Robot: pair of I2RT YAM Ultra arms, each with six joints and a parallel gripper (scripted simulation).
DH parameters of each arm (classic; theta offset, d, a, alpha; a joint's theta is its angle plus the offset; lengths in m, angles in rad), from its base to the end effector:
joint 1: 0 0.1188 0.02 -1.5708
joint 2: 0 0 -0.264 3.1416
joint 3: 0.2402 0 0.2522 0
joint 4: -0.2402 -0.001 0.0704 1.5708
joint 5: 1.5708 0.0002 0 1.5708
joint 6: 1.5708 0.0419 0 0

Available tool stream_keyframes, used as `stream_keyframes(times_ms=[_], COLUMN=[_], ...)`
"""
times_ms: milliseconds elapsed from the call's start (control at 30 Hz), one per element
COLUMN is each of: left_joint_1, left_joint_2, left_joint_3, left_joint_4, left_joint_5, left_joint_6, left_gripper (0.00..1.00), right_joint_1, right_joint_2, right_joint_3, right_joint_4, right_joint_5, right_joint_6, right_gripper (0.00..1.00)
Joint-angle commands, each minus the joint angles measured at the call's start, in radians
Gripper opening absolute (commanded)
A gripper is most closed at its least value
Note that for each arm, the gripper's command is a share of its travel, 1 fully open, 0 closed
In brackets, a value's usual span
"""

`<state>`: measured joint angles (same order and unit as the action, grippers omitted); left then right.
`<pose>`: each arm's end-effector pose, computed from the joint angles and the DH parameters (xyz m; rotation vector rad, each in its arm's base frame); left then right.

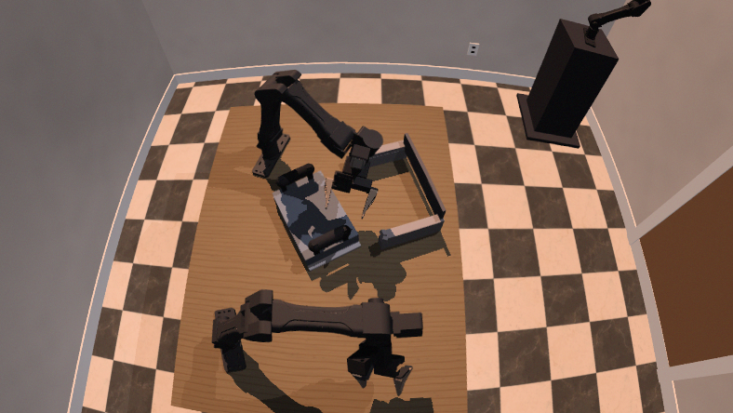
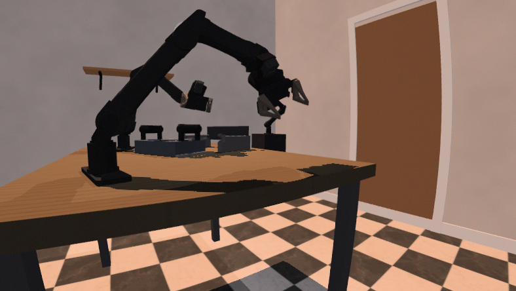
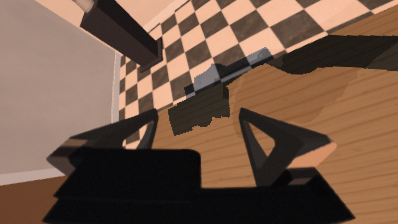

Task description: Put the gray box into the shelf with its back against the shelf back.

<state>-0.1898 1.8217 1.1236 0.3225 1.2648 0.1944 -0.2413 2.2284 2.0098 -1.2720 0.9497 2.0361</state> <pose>0.3746 -0.1116 0.2324 1.1195 1.4581 -1.2029 0.4202 -0.1375 0.2387 2.0809 0.9080 -0.6566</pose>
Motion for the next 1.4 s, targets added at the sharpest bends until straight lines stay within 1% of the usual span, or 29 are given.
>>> stream_keyframes(times_ms=[0,533,600,633,867,1033,1100,1133,1367], left_joint_1=[0.000,0.000,-0.015,-0.015,-0.026,-0.044,-0.044,-0.044,-0.086], left_joint_2=[-0.021,-0.021,-0.041,-0.043,-0.056,-0.079,-0.079,-0.082,-0.134], left_joint_3=[0.018,0.018,0.025,0.029,0.037,0.038,0.038,0.035,0.049], left_joint_4=[0.009,0.009,-0.015,-0.020,-0.088,-0.165,-0.165,-0.193,-0.350], left_joint_5=[0.008,0.008,-0.013,-0.018,-0.069,-0.128,-0.128,-0.138,-0.261], left_joint_6=[0.002,0.002,-0.023,-0.031,-0.106,-0.187,-0.187,-0.189,-0.364], left_gripper=[1.00,1.00,1.00,1.00,1.00,1.00,1.00,1.00,1.00], right_joint_1=[0.000,0.000,0.016,0.018,0.048,0.087,0.087,0.087,0.181], right_joint_2=[-0.022,-0.022,-0.042,-0.041,-0.067,-0.101,-0.101,-0.111,-0.183], right_joint_3=[0.014,0.014,-0.027,-0.012,-0.053,-0.095,-0.095,-0.108,-0.201], right_joint_4=[-0.006,-0.006,0.014,0.014,0.056,0.101,0.101,0.115,0.207], right_joint_5=[0.017,0.017,0.012,0.010,-0.024,-0.053,-0.053,-0.050,-0.115], right_joint_6=[-0.003,-0.003,-0.014,-0.022,-0.097,-0.177,-0.177,-0.195,-0.362], right_gripper=[1.00,1.00,1.00,1.00,1.00,1.00,1.00,1.00,1.00])
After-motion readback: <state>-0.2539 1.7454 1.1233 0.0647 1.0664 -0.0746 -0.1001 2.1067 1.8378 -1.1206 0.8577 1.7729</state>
